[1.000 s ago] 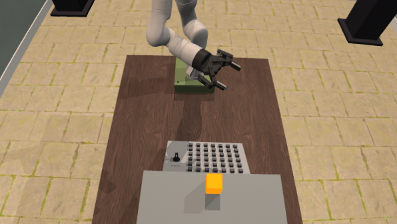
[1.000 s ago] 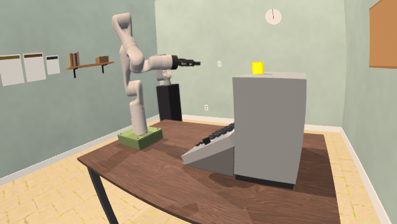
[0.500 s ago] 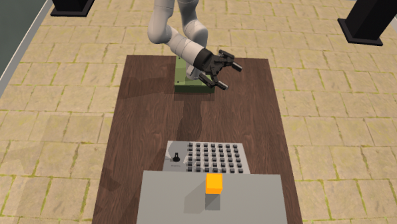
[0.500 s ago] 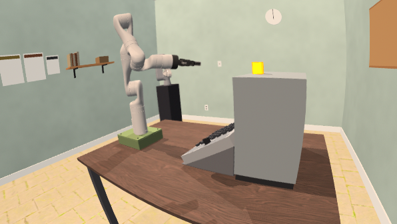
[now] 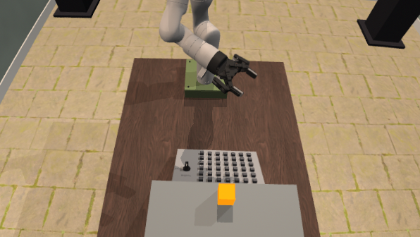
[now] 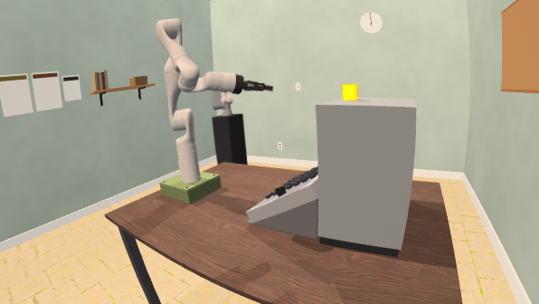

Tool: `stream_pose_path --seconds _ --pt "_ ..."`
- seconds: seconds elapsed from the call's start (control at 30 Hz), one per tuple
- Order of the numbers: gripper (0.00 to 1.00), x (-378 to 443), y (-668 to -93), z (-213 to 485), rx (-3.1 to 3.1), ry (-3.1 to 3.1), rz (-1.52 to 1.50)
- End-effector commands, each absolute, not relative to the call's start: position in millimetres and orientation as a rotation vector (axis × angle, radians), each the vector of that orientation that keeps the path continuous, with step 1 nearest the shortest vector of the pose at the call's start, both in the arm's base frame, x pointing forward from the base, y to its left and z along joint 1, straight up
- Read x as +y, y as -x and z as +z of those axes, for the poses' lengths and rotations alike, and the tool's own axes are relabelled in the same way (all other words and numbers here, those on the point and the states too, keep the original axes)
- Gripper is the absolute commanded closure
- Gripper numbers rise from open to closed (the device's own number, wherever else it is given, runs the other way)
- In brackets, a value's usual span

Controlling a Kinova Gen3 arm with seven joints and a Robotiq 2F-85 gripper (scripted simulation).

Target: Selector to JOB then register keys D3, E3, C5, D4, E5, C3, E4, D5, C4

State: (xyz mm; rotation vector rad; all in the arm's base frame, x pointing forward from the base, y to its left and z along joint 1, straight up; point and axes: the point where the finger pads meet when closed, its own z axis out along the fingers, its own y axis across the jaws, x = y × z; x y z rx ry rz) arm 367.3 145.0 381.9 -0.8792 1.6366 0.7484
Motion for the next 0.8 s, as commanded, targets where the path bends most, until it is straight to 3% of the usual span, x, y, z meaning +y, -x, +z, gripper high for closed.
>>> stream_pose_path --seconds 0.0,0.77 --pt "0.00 148 -367 381 1.645 0.897 0.739" --pt "0.00 153 -367 368 1.689 1.000 0.630"
